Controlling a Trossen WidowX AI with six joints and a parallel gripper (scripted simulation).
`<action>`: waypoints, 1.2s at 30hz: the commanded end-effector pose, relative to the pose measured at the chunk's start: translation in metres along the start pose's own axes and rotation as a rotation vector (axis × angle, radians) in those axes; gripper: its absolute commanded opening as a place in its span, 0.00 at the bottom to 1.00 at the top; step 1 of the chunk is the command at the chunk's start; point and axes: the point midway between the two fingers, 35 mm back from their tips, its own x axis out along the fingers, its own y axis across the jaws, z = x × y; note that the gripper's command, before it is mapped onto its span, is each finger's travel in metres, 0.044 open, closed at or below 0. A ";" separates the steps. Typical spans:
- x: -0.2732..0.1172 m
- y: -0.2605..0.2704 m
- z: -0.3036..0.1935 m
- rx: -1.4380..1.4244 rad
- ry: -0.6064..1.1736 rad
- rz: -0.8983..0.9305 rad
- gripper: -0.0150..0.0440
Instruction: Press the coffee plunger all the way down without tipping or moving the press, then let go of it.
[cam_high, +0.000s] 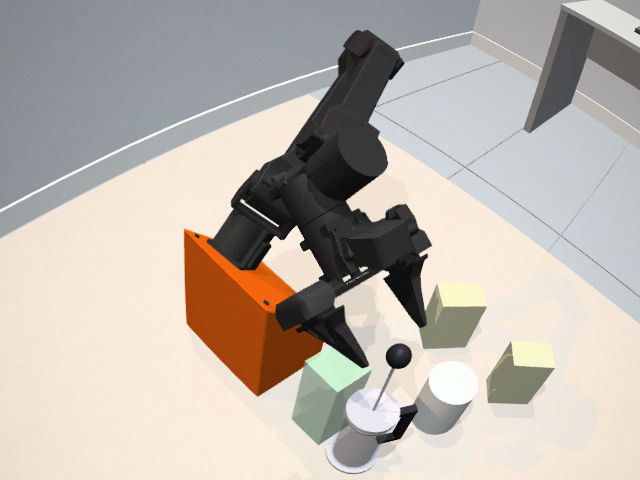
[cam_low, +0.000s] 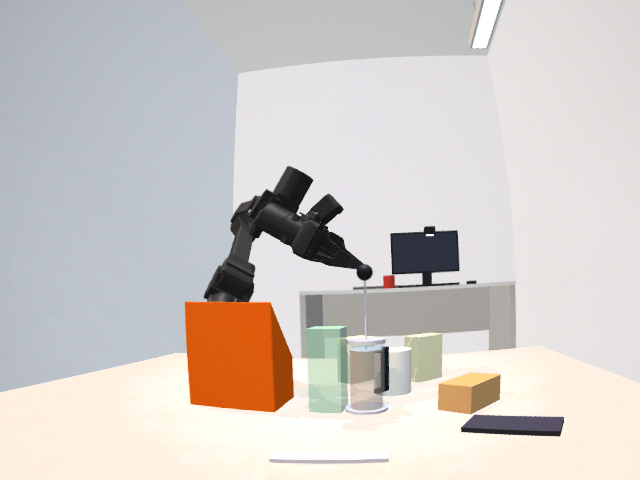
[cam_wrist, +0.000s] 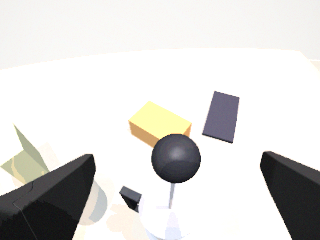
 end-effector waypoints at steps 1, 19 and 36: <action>0.006 -0.001 -0.001 0.006 0.000 -0.004 1.00; 0.018 0.001 -0.001 0.008 -0.006 0.000 0.60; 0.021 0.000 -0.004 0.008 -0.004 -0.001 0.45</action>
